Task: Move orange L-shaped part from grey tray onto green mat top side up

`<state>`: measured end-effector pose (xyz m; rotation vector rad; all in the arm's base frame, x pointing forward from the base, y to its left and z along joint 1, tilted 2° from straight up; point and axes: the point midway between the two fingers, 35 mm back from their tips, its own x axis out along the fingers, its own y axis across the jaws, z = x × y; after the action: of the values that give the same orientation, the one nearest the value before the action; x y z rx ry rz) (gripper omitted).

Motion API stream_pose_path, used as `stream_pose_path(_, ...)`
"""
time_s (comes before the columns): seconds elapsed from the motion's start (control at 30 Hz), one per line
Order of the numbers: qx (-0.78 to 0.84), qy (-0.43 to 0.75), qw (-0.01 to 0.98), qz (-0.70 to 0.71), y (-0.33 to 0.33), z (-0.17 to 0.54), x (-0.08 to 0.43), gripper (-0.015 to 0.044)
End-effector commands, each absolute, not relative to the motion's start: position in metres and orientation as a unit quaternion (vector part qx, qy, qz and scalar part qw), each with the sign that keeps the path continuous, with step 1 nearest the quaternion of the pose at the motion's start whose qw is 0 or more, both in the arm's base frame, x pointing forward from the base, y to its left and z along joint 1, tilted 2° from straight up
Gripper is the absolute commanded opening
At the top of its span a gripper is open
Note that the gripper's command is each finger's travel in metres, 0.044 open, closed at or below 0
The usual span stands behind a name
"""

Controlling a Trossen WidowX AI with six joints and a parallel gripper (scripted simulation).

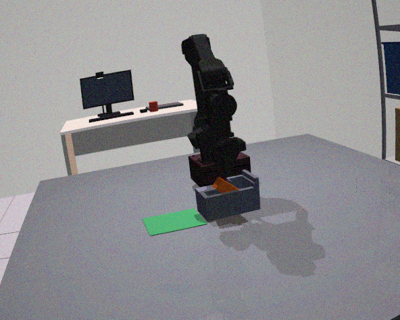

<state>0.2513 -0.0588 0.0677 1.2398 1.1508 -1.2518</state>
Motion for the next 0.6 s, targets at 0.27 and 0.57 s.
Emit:
stream_pose_path(0.27, 0.511, 0.474, 0.494, -0.52, -0.06, 0.046, 0.251, 0.028)
stream_pose_path(0.57, 0.511, 0.474, 0.494, -0.52, -0.06, 0.032, 0.251, 0.028)
